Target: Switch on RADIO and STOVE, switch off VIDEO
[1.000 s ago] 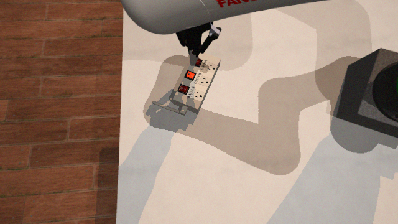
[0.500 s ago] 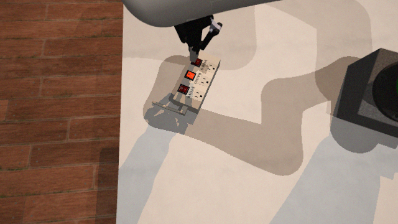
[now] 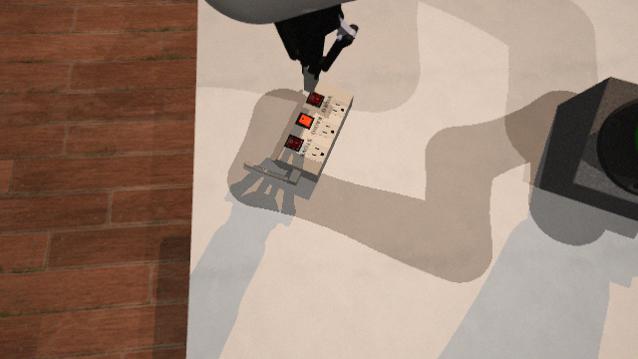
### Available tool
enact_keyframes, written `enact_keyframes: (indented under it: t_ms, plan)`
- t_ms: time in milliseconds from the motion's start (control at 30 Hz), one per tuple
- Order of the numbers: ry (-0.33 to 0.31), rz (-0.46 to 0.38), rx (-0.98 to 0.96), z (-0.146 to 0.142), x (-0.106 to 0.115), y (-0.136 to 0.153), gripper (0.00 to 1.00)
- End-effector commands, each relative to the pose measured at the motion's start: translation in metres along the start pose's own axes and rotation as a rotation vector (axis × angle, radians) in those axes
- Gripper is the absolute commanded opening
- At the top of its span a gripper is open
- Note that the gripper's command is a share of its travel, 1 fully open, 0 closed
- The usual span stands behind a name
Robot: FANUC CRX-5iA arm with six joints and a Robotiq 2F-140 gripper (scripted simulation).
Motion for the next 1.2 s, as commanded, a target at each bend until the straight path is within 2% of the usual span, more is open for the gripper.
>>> enact_keyframes:
  t_ms: [0,500,567,633,667,733,1167]
  plan:
    - [0.0,0.0,0.0,0.0,0.0,0.0,0.0]
    - [0.0,0.0,0.0,0.0,0.0,0.001,0.0]
    - [-0.001,0.001,0.0,0.006,0.003,0.019,0.0]
    - [-0.001,0.001,0.0,0.02,0.009,0.053,0.0]
    - [-0.001,0.001,0.0,0.02,0.009,0.053,0.0]
    - [-0.001,0.0,0.0,0.033,0.013,0.08,0.0]
    - [-0.001,0.0,0.0,0.036,0.014,0.086,0.0]
Point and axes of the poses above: the point where the finger pads meet when closed, its own x axis back along the fingers, its own z axis across the jaws, y = z × x, the point moved 5 cm from there along x, back along the fingers, and after that the axes turned 13 degrees about -x, right-handed, at the moved point
